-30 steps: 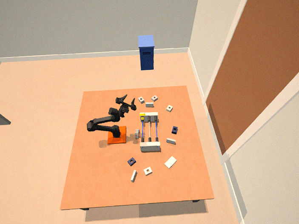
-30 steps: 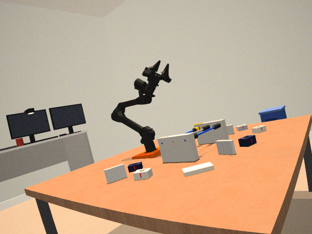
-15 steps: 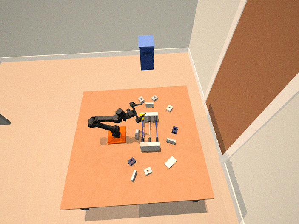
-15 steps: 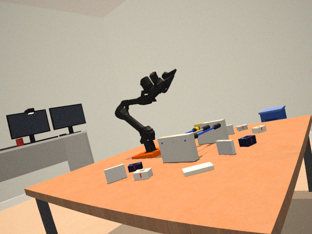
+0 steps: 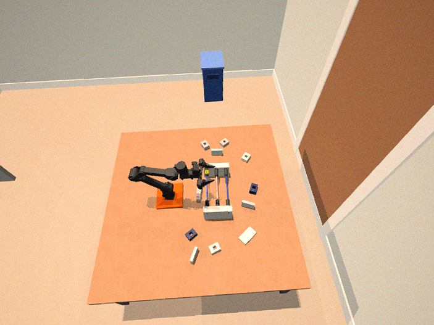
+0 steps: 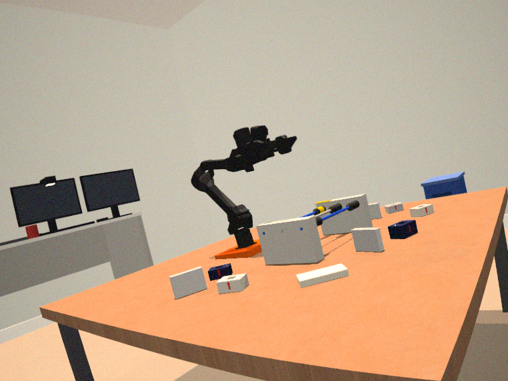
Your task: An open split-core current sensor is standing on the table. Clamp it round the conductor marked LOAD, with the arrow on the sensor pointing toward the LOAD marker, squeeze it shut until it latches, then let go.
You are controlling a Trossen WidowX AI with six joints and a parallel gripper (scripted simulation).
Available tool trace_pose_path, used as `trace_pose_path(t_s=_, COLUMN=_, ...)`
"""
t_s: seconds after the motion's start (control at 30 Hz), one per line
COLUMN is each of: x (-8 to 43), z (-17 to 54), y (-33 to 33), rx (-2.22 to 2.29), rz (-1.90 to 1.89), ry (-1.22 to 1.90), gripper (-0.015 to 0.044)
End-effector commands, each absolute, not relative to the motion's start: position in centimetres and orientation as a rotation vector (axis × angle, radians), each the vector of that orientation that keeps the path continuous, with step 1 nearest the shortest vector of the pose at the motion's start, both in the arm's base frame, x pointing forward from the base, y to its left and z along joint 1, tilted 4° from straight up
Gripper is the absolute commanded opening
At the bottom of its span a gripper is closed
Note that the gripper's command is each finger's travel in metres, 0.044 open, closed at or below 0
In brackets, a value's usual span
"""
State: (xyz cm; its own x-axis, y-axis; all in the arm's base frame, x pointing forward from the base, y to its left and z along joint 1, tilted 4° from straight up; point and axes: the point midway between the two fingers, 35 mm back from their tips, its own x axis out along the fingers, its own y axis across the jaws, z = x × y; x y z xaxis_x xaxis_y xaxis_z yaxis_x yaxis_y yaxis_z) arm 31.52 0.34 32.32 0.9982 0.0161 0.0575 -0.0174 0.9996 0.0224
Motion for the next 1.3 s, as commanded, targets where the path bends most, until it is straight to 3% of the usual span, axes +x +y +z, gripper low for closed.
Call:
trace_pose_path(t_s=0.0, x=31.6, z=32.3, y=0.0, rx=0.0, rz=0.0, ry=-0.05, gripper=0.044)
trace_pose_path(t_s=0.27, x=32.6, z=26.5, y=8.6, rx=-0.048, rz=0.259, ry=0.419, gripper=0.044)
trace_pose_path(t_s=0.7, x=23.8, z=19.7, y=17.4, rx=-0.364, rz=0.568, ry=1.13, gripper=0.044)
trace_pose_path(t_s=1.27, x=23.1, z=19.5, y=17.6, rx=-0.388, rz=0.58, ry=1.166, gripper=0.044)
